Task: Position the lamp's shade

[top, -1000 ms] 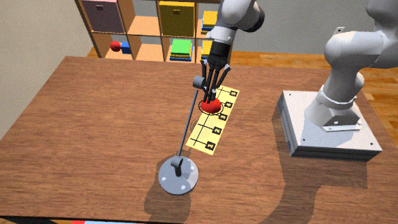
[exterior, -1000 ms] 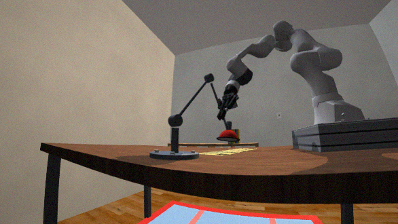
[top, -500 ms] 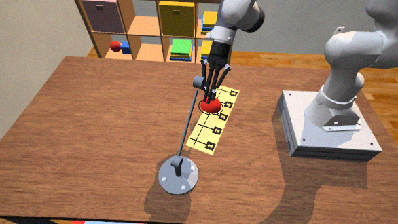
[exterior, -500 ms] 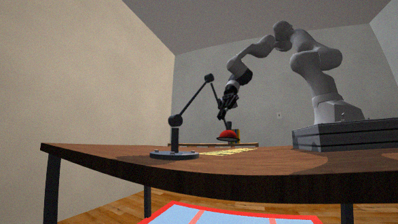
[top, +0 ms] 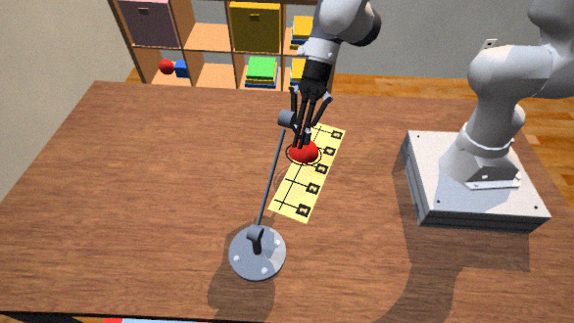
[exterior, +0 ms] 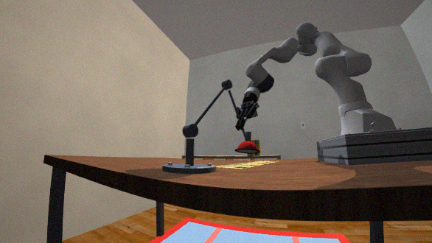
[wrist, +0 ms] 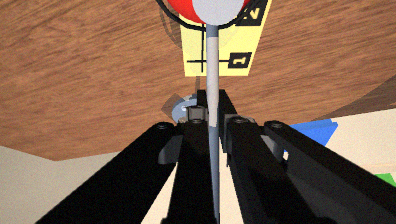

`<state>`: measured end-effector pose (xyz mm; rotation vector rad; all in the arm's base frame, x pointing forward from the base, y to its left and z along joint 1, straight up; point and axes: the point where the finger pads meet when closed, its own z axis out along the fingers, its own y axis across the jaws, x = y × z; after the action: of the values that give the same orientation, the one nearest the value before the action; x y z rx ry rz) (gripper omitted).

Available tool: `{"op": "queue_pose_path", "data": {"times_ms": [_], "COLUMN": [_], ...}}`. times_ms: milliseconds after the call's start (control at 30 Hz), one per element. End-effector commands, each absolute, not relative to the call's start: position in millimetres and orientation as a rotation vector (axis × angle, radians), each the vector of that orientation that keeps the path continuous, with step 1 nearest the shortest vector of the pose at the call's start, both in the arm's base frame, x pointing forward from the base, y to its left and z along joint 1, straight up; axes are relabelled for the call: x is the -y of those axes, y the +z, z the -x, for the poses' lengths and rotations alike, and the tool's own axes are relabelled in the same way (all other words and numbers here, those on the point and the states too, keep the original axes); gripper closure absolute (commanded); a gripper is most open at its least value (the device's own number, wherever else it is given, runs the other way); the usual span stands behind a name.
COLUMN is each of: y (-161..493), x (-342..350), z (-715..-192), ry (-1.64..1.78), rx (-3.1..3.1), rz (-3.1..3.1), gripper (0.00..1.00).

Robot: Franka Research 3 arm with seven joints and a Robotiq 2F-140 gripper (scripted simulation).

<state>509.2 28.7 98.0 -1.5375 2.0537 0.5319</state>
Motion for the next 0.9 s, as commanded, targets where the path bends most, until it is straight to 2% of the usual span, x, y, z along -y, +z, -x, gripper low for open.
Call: {"op": "queue_pose_path", "data": {"times_ms": [0,233,267,867], "y": [99.8,100.4,100.3,99.0], "x": [-19.8,-18.1,-18.7,-26.6], "z": [-514.5,-515.6,-515.3,-511.1], "ry": [0.513,0.513,0.514,0.531], "rx": [-2.056,-2.056,-2.056,-2.052], "rz": [1.532,1.532,1.532,1.539], "gripper": [0.9,0.9,0.0,0.0]}}
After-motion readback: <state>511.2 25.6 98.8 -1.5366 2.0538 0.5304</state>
